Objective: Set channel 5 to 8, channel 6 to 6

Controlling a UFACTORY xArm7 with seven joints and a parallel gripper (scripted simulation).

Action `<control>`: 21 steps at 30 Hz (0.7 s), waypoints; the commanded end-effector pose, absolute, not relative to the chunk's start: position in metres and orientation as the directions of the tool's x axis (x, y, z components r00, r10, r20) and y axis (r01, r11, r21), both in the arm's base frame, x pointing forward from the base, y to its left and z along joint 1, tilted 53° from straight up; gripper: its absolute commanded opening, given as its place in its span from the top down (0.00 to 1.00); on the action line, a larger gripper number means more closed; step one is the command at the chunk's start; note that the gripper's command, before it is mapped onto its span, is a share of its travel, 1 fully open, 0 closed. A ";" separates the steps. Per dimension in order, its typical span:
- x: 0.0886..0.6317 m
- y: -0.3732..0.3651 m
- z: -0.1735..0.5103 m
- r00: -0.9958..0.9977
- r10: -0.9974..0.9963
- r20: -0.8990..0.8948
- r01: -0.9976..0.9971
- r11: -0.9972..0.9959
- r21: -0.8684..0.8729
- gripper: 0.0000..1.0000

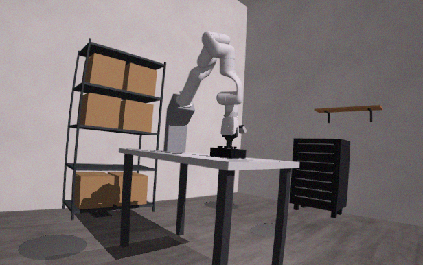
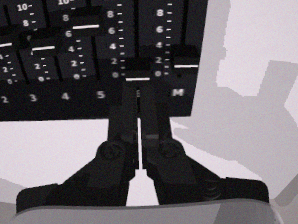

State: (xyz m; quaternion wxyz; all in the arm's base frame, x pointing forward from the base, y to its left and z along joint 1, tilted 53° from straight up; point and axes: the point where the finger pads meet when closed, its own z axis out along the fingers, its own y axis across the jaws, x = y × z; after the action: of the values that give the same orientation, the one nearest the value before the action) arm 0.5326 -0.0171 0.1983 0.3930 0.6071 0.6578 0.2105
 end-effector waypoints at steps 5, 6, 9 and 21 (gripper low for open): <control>0.533 -0.012 0.198 0.045 0.964 -0.261 0.632 0.175 0.755 1.00; 0.533 -0.011 0.198 0.045 0.964 -0.261 0.632 0.175 0.755 1.00; 0.533 -0.010 0.197 0.045 0.964 -0.261 0.632 0.175 0.755 1.00; 0.533 -0.004 0.196 0.045 0.964 -0.261 0.632 0.175 0.755 1.00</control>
State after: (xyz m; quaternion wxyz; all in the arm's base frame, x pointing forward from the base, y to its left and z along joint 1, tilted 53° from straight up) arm 0.5331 -0.0059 0.1953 0.3929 0.6070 0.6579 0.2105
